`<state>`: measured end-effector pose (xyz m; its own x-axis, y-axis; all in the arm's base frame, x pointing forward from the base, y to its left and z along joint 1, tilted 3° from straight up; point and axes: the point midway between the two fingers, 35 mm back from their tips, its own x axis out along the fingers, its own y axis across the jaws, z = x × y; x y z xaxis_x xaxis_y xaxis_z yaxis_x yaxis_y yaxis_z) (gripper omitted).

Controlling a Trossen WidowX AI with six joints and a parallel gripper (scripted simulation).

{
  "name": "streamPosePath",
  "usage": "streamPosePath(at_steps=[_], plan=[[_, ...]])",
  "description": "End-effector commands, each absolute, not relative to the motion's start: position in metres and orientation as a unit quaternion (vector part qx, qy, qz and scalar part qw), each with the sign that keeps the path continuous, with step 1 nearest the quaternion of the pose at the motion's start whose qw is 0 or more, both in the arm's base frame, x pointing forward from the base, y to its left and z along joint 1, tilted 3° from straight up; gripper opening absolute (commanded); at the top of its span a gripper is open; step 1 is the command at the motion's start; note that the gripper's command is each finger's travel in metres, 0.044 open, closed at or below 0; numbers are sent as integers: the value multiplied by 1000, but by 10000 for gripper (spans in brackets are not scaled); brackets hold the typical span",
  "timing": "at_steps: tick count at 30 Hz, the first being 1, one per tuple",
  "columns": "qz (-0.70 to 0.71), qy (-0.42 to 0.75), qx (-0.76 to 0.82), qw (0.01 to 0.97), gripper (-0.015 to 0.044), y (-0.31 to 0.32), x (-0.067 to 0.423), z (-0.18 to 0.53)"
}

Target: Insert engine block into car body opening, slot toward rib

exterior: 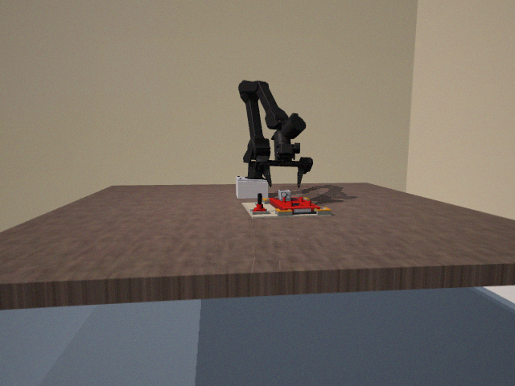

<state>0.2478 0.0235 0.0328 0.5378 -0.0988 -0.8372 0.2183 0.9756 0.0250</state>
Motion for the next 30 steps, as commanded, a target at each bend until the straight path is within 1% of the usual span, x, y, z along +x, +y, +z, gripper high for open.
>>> streamPosePath(at_steps=[1,14,21,30], plan=[[-85,523,62,846,440,23,254,37],[-62,688,97,717,440,17,264,56],[-61,695,100,710,440,16,264,57],[-61,695,100,709,440,17,265,40]])
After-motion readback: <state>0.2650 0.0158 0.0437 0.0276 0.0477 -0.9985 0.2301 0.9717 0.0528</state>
